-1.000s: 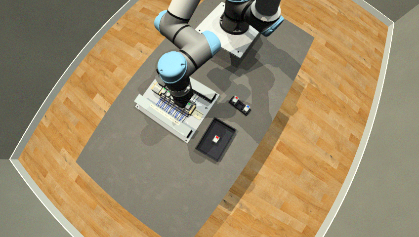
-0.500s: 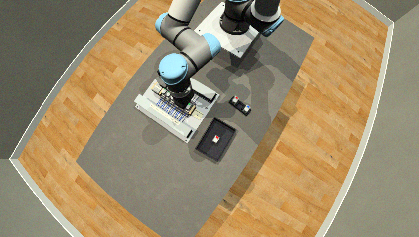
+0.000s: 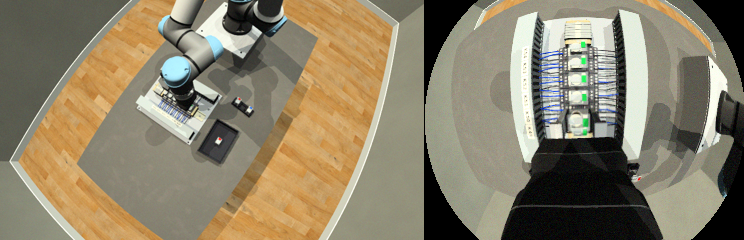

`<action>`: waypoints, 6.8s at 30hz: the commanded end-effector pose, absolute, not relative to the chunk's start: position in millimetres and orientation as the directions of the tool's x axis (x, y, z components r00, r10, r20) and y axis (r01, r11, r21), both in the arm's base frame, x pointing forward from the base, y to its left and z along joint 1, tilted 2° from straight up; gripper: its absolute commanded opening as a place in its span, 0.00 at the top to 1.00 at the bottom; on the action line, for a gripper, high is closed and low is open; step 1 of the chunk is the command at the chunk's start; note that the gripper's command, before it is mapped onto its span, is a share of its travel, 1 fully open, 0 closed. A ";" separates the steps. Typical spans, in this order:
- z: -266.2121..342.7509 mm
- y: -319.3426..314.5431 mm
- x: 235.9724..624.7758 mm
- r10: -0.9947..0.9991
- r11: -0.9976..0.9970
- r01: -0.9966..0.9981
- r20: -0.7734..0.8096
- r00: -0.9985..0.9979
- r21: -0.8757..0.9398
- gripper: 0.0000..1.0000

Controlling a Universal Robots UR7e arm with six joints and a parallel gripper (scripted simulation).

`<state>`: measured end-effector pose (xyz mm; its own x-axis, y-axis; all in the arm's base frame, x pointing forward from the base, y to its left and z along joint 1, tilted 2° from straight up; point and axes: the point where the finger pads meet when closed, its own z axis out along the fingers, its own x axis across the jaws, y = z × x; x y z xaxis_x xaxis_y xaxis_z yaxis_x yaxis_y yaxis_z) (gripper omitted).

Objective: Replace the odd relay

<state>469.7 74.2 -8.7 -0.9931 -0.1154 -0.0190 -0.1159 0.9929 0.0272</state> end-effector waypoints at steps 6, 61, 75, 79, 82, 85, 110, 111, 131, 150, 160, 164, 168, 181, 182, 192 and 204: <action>-9.9 74.3 470.5 -0.115 0.993 -0.116 -0.022 -0.993 0.027 1.00; -36.4 76.1 470.1 -0.115 0.993 -0.116 -0.022 -0.993 0.027 1.00; -35.7 76.1 470.1 -0.115 0.993 -0.116 -0.022 -0.993 0.027 1.00; -35.0 76.0 470.1 -0.115 0.993 -0.116 -0.022 -0.993 0.027 1.00; -34.8 76.0 470.1 -0.115 0.993 -0.116 -0.022 -0.993 0.027 1.00; -34.8 76.0 470.1 -0.115 0.993 -0.116 -0.022 -0.993 0.027 1.00; -34.8 76.0 470.1 -0.115 0.993 -0.116 -0.022 -0.993 0.027 1.00; -35.2 76.0 470.1 -0.115 0.993 -0.116 -0.022 -0.993 0.027 1.00; -39.4 76.1 470.2 -0.115 0.993 -0.116 -0.022 -0.993 0.027 1.00; -39.5 76.1 470.2 -0.115 0.993 -0.116 -0.022 -0.993 0.027 1.00; -39.5 76.1 470.2 -0.115 0.993 -0.116 -0.022 -0.993 0.027 1.00; -39.3 76.1 470.2 -0.115 0.993 -0.116 -0.022 -0.993 0.027 1.00; -39.2 76.1 470.2 -0.115 0.993 -0.116 -0.022 -0.993 0.027 1.00; -39.0 76.1 470.2 -0.115 0.993 -0.116 -0.022 -0.993 0.027 1.00; -39.0 76.1 470.2 -0.115 0.993 -0.116 -0.022 -0.993 0.027 1.00; -39.0 76.1 470.2 -0.115 0.993 -0.116 -0.022 -0.993 0.027 1.00; -40.5 76.2 470.2 -0.115 0.993 -0.116 -0.022 -0.993 0.027 1.00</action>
